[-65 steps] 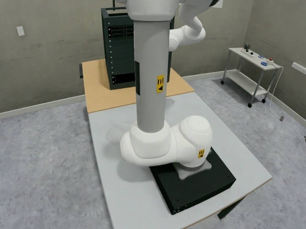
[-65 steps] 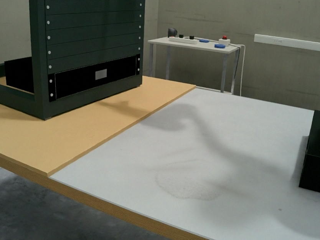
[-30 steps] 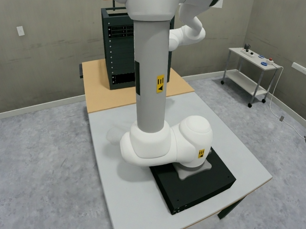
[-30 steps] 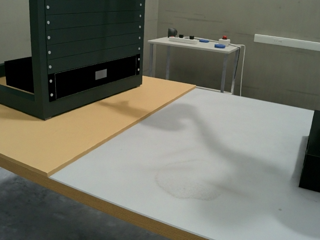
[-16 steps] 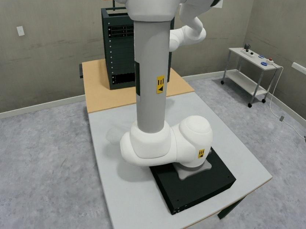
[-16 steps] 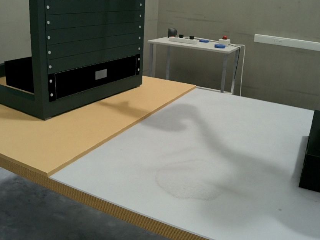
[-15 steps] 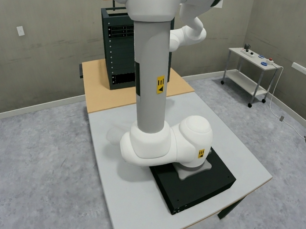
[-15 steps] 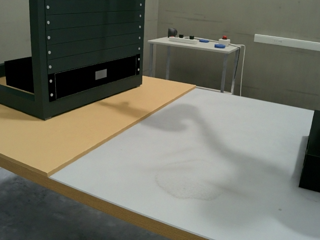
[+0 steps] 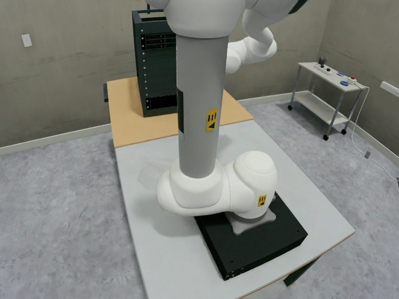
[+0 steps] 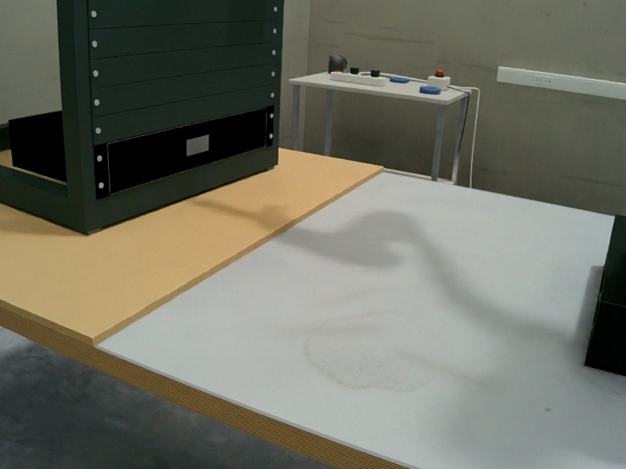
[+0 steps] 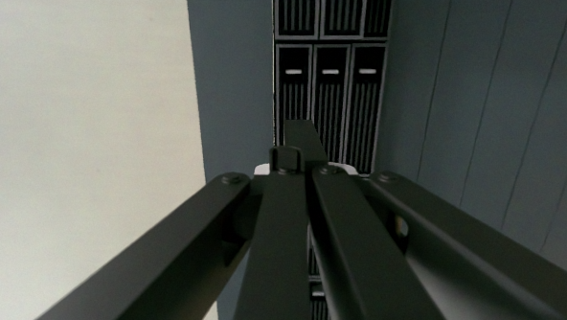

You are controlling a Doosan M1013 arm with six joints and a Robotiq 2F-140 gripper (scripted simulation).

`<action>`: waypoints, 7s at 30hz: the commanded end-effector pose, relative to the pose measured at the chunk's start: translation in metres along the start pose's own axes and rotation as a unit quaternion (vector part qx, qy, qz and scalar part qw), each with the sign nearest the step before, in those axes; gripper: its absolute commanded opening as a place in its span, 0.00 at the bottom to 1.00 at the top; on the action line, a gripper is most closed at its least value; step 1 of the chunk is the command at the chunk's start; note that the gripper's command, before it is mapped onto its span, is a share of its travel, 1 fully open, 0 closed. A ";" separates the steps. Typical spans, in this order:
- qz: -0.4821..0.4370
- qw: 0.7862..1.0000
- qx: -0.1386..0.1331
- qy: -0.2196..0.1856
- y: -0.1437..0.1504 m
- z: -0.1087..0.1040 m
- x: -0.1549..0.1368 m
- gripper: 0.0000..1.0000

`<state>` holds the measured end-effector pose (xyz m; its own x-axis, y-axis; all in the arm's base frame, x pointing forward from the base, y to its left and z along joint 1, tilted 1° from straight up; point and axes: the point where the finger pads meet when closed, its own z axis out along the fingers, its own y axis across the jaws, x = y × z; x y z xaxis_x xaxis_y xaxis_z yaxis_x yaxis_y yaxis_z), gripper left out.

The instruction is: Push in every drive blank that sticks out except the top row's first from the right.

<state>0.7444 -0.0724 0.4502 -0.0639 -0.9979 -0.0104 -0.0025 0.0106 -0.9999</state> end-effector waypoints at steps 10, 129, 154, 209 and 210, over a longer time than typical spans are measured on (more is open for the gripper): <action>0.000 1.000 0.000 0.000 0.000 -0.007 0.003 0.10; 0.000 1.000 0.000 0.000 0.028 0.051 0.110 0.10; 0.000 1.000 0.000 0.000 0.028 0.063 0.110 0.10; 0.000 1.000 0.000 0.000 0.028 0.073 0.110 0.10; 0.000 1.000 0.000 0.000 0.028 0.073 0.110 0.10</action>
<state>0.8100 -0.1867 0.4204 -0.0637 -0.9979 -0.0106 -0.0028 0.0108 -0.9999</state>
